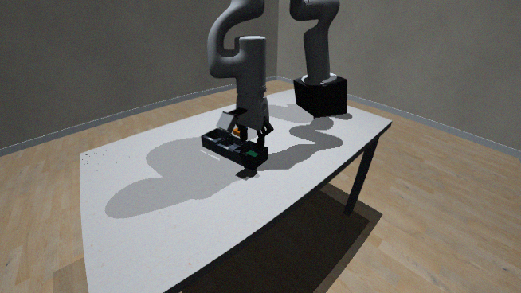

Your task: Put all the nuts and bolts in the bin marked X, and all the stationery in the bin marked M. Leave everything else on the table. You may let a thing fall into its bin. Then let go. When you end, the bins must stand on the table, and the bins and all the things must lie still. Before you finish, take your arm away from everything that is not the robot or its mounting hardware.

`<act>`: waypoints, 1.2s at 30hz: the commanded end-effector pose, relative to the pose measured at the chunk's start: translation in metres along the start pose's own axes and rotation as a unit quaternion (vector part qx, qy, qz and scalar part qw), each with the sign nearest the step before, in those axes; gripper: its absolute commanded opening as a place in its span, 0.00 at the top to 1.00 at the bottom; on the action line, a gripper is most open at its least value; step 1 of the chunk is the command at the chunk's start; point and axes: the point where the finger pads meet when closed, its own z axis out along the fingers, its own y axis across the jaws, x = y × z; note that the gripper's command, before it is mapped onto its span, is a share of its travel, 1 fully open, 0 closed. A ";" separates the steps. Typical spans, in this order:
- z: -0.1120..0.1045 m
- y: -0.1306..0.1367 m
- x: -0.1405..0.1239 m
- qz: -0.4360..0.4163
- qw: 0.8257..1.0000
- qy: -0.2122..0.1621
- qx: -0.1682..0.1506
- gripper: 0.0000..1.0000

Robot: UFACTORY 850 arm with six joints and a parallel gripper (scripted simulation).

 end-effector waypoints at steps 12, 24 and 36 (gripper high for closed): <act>-0.011 0.000 0.001 0.000 1.000 0.001 0.000 0.28; -0.043 0.000 0.001 0.000 1.000 0.001 0.000 0.00; -0.083 0.000 0.001 0.000 1.000 0.001 0.000 0.00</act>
